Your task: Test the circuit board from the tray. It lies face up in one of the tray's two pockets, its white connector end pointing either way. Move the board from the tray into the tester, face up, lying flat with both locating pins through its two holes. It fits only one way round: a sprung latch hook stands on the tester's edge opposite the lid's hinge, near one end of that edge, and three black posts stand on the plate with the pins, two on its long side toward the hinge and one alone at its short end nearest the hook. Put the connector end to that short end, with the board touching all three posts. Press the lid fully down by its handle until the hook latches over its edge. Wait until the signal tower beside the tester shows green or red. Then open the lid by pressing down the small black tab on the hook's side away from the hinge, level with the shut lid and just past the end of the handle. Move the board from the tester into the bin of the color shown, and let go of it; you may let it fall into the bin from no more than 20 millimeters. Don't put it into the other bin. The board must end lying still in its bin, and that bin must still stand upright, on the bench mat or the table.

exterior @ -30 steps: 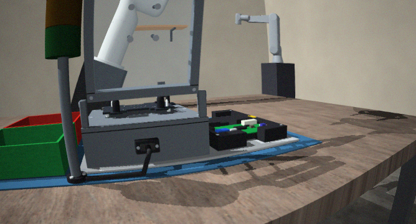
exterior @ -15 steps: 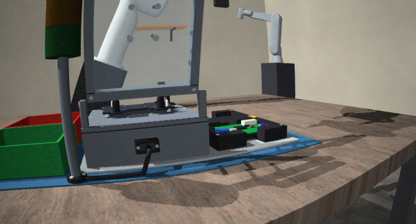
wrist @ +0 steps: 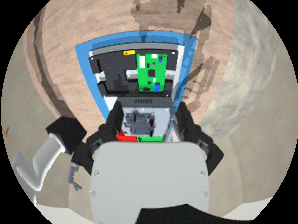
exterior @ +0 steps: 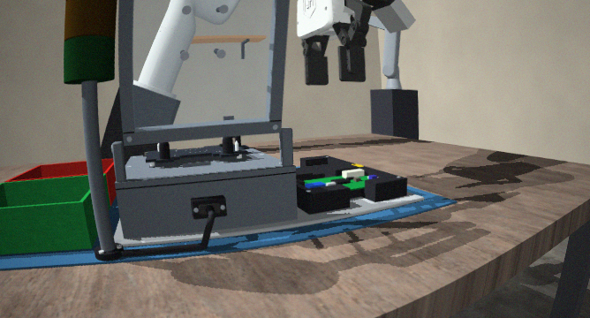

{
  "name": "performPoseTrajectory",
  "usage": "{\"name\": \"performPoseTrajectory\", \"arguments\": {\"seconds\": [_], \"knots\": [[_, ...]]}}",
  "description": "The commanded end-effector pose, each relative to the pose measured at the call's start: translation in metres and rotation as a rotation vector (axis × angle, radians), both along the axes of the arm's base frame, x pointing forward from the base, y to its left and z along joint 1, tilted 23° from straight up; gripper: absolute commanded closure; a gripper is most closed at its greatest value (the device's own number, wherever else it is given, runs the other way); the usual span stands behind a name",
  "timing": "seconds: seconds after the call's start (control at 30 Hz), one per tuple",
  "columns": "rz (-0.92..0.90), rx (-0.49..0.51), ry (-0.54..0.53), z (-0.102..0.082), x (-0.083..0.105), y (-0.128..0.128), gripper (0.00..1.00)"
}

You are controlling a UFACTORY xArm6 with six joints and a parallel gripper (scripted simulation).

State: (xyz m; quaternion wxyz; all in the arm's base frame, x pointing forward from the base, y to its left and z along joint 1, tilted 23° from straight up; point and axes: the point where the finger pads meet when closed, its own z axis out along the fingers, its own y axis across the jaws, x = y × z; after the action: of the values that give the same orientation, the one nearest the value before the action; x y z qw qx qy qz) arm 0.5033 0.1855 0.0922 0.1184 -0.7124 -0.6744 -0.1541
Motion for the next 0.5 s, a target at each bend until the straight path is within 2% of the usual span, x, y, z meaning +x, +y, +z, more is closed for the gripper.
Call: {"name": "performPoseTrajectory", "arguments": {"seconds": [0.0, 0.23, 0.47], "knots": [[0.000, 0.004, -0.004, -0.031, 0.006, 0.015, 0.00], [0.000, 0.004, -0.004, -0.058, 0.008, 0.025, 0.00], [0.000, 0.004, -0.004, -0.064, 0.008, 0.028, 0.00]]}}
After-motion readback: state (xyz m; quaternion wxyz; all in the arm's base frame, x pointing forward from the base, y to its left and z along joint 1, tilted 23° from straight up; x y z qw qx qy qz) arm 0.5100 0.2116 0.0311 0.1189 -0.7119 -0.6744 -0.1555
